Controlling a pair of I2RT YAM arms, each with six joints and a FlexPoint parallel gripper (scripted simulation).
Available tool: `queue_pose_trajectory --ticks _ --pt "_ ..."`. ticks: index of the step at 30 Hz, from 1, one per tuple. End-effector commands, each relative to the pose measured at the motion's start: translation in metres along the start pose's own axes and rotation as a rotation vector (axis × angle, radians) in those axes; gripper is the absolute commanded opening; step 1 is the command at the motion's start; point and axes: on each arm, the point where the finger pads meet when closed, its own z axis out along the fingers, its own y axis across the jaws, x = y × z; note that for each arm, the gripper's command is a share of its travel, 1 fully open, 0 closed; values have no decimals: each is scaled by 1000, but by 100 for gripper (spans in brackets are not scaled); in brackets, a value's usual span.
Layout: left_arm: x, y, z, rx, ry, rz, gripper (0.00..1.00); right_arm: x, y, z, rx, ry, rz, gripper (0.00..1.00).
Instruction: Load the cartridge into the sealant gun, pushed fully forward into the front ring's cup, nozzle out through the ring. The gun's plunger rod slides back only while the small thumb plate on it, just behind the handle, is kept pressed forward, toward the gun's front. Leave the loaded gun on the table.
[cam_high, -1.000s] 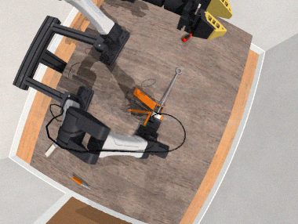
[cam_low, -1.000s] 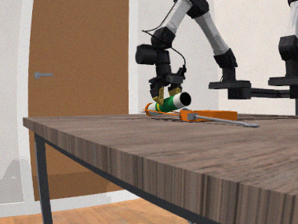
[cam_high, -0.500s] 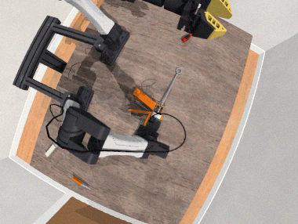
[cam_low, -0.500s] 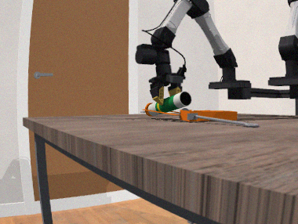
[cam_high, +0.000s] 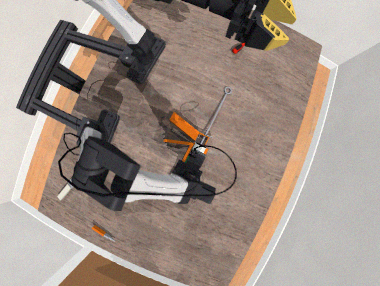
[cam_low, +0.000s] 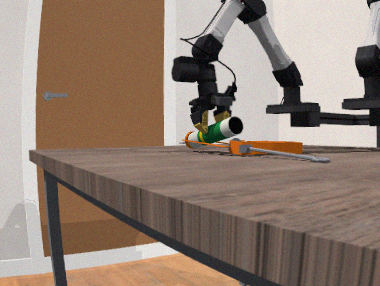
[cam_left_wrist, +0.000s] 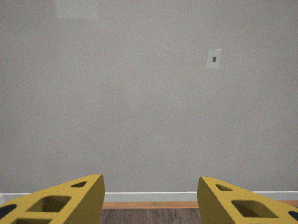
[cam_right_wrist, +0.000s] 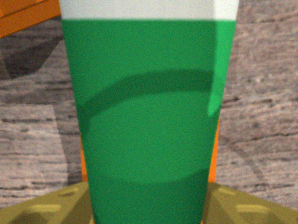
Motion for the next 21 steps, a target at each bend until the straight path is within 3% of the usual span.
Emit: queue_pose_trajectory --ticks 1,21 --pt "3 -1 -4 6 17 -12 52 -5 -17 -20 52 -41 -18 0" --pt "3 -1 -4 6 17 -12 52 0 -16 -20 45 -36 -12 0"
